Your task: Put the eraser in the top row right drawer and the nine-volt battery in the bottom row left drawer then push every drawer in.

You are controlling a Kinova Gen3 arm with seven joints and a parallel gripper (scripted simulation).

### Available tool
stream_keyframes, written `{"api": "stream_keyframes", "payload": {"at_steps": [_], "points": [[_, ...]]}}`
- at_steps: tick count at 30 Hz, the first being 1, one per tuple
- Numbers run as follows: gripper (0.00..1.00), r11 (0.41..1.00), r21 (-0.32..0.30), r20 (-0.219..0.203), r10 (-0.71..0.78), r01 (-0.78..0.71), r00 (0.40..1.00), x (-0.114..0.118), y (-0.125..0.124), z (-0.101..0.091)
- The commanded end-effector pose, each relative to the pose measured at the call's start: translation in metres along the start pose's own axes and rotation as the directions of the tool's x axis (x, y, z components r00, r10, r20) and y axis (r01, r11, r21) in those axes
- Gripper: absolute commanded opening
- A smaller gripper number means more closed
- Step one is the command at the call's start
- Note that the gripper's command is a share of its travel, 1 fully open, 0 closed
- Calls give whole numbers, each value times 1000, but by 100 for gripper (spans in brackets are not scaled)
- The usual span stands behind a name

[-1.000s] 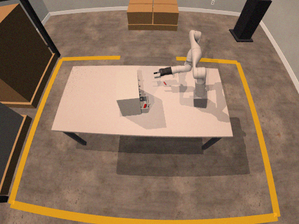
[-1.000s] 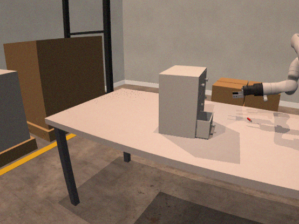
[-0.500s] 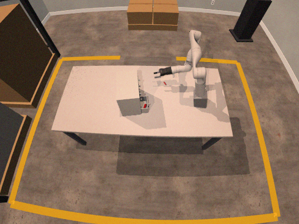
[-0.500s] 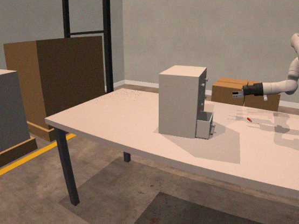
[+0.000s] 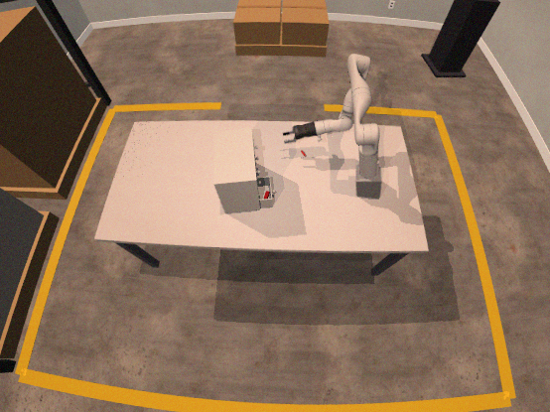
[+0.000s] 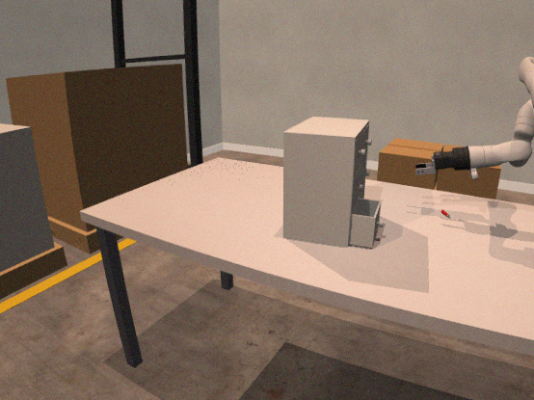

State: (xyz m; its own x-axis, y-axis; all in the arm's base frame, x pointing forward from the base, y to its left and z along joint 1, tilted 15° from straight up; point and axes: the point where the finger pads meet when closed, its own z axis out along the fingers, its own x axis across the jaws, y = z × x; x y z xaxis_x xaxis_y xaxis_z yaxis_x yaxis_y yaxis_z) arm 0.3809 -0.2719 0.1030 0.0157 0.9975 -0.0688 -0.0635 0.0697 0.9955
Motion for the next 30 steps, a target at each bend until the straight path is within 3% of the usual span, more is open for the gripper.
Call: {"api": "stream_keyframes", "payload": {"at_steps": [1, 17, 30], "points": [[100, 1000, 20, -3, 0, 0, 1000, 1, -2, -1], [100, 996, 86, -3, -1, 2, 1000, 1, 0, -1], [100, 983, 186, -4, -3, 4, 1000, 1, 3, -2]]}}
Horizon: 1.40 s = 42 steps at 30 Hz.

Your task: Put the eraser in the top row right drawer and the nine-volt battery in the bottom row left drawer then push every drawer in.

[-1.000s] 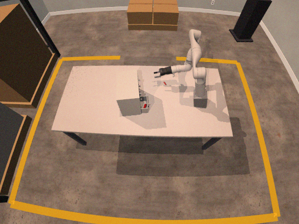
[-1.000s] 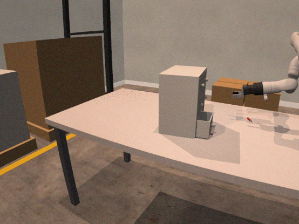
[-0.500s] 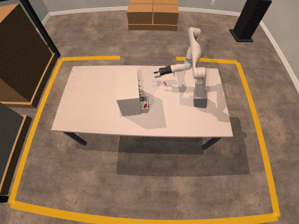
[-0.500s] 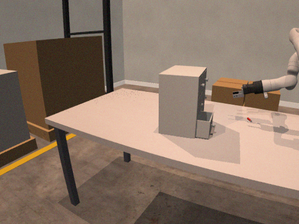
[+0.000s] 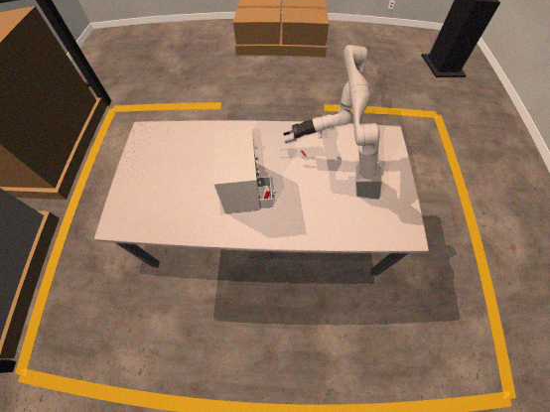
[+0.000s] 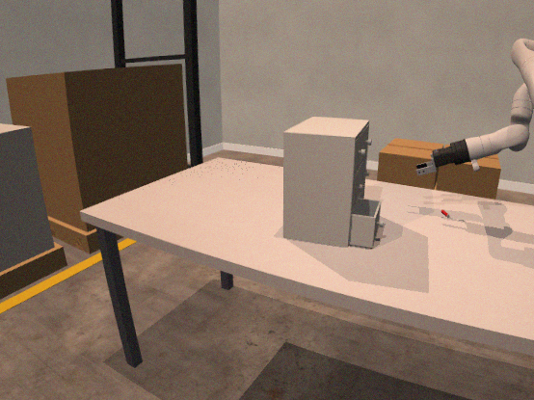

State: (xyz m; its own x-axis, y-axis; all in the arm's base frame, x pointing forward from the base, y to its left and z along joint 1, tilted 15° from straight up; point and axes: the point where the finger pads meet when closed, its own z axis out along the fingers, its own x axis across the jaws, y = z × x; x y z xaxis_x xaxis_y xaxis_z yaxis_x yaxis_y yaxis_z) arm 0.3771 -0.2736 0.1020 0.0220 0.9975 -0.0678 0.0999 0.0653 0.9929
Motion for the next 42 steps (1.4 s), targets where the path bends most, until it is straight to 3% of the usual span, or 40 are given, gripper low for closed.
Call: {"api": "stream_keyframes", "payload": {"at_steps": [1, 20, 35, 42], "points": [[100, 999, 33, -10, -3, 3, 1000, 3, 5, 1], [100, 980, 198, -8, 8, -6, 1000, 3, 9, -1], [100, 922, 387, -2, 2, -1, 1000, 0, 14, -3], [100, 896, 444, -1, 2, -1, 1000, 0, 16, -3]]}}
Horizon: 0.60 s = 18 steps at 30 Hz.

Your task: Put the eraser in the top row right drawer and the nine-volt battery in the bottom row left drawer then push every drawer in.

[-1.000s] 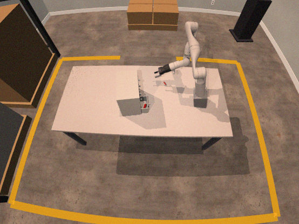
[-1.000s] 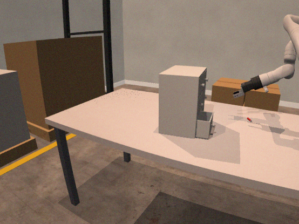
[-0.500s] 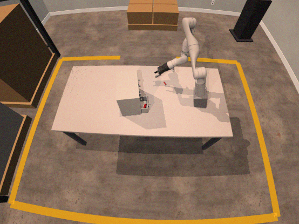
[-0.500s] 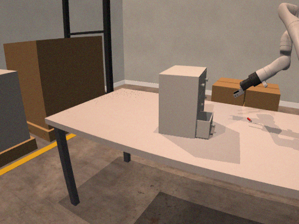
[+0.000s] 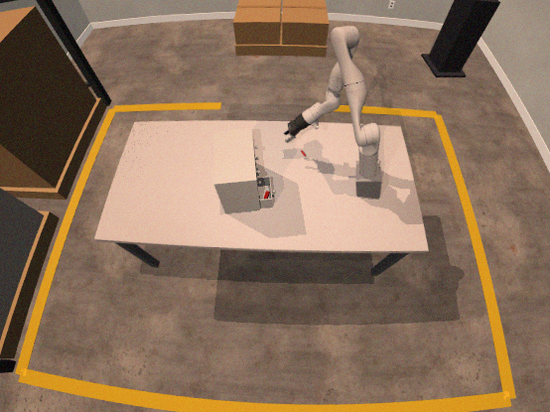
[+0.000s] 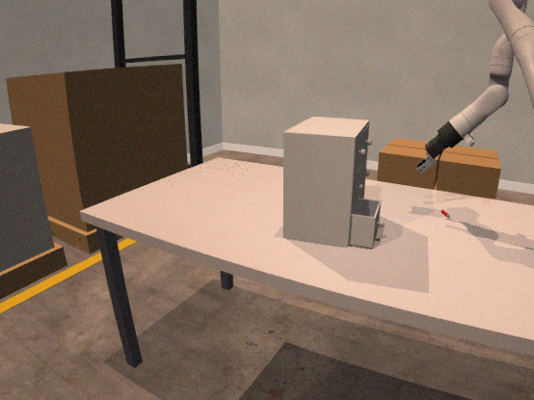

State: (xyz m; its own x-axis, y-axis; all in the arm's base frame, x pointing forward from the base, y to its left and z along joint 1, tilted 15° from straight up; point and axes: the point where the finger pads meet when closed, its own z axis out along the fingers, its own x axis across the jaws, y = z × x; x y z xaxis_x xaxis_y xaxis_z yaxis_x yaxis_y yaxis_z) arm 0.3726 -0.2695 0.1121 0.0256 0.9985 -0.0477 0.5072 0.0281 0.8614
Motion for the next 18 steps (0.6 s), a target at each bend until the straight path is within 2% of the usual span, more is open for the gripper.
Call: {"api": "stream_keyframes", "payload": {"at_steps": [1, 10, 12, 18], "points": [[100, 999, 40, 6, -18, 18, 1000, -4, 7, -1], [100, 990, 140, 4, -22, 22, 1000, -3, 10, -3], [100, 990, 140, 4, -22, 22, 1000, -3, 10, -3], [100, 979, 200, 0, -28, 28, 1000, -2, 11, -4]]}}
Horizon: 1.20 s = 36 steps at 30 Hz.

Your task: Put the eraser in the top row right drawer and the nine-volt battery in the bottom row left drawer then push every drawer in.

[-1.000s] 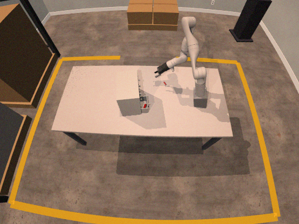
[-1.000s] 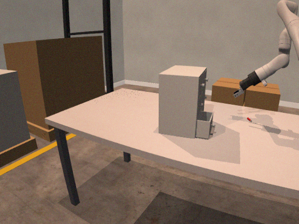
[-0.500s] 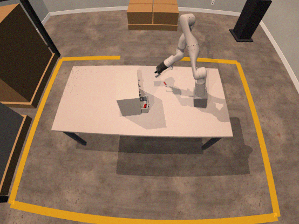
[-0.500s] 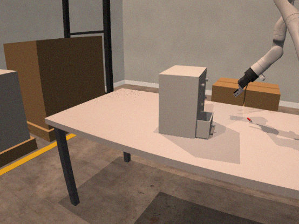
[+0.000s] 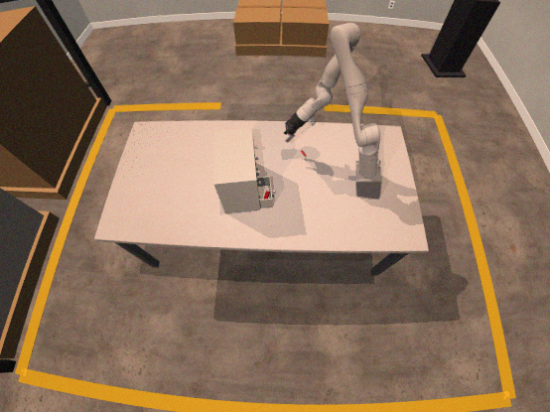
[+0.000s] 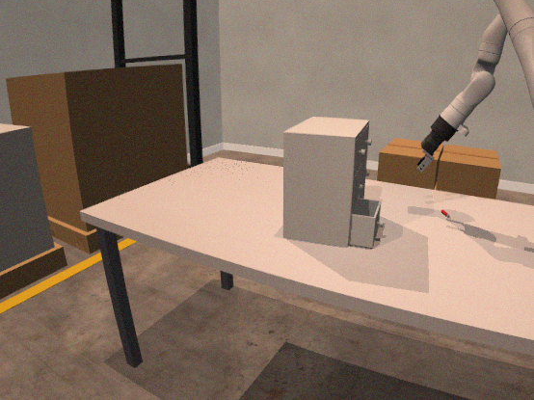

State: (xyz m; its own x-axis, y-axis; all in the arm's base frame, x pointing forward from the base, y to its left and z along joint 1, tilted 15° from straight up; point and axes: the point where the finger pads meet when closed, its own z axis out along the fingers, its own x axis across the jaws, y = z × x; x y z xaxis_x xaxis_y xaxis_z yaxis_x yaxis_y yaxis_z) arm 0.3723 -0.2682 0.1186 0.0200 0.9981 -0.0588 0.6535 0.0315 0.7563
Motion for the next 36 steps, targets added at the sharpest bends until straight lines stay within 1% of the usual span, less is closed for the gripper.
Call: {"api": "stream_keyframes", "payload": {"at_steps": [1, 9, 11, 23, 28, 36], "points": [[100, 999, 31, 2, -16, 16, 1000, -3, 5, -2], [100, 995, 99, 0, -12, 12, 1000, -3, 6, -3], [100, 995, 99, 0, -12, 12, 1000, -3, 6, -3], [100, 986, 168, 2, -15, 14, 1000, -3, 7, -4], [100, 983, 183, 2, -15, 14, 1000, -3, 7, -4], [100, 975, 223, 3, -15, 14, 1000, -4, 8, -6]]}}
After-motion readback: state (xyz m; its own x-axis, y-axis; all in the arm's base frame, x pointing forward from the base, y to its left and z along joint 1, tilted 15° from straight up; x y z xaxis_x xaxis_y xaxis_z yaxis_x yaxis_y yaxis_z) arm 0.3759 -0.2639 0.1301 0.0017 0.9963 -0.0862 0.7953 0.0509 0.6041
